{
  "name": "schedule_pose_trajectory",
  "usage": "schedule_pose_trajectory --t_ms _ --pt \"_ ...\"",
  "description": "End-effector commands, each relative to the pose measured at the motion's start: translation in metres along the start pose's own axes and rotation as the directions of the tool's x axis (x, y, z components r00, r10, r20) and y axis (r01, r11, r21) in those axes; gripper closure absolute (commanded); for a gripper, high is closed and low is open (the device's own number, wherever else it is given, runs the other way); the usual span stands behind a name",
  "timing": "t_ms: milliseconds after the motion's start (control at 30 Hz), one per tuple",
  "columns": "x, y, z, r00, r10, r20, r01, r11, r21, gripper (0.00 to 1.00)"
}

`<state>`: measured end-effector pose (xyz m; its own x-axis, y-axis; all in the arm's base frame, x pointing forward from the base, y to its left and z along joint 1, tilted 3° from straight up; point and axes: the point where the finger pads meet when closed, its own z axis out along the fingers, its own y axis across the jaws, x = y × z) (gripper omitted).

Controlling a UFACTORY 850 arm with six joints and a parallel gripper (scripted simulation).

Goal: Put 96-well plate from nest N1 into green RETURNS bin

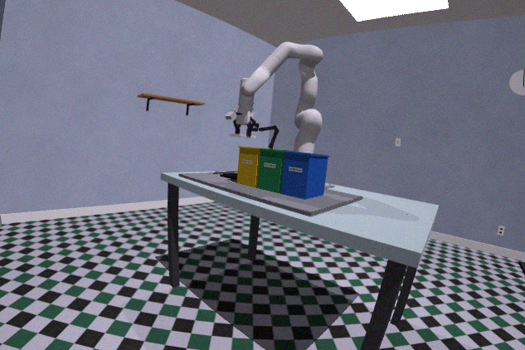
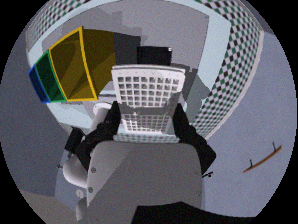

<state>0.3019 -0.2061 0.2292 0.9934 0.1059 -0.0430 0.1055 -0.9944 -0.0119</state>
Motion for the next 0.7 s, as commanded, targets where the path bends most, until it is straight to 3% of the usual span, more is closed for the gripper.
schedule_pose_trajectory --t_ms 0,667 --pt "0.003 -0.014 0.0 1.0 0.001 -0.001 -0.001 1.0 -0.002 1.0" --pt "0.014 -0.073 0.001 1.0 0.001 -0.001 -0.001 1.0 -0.002 1.0"
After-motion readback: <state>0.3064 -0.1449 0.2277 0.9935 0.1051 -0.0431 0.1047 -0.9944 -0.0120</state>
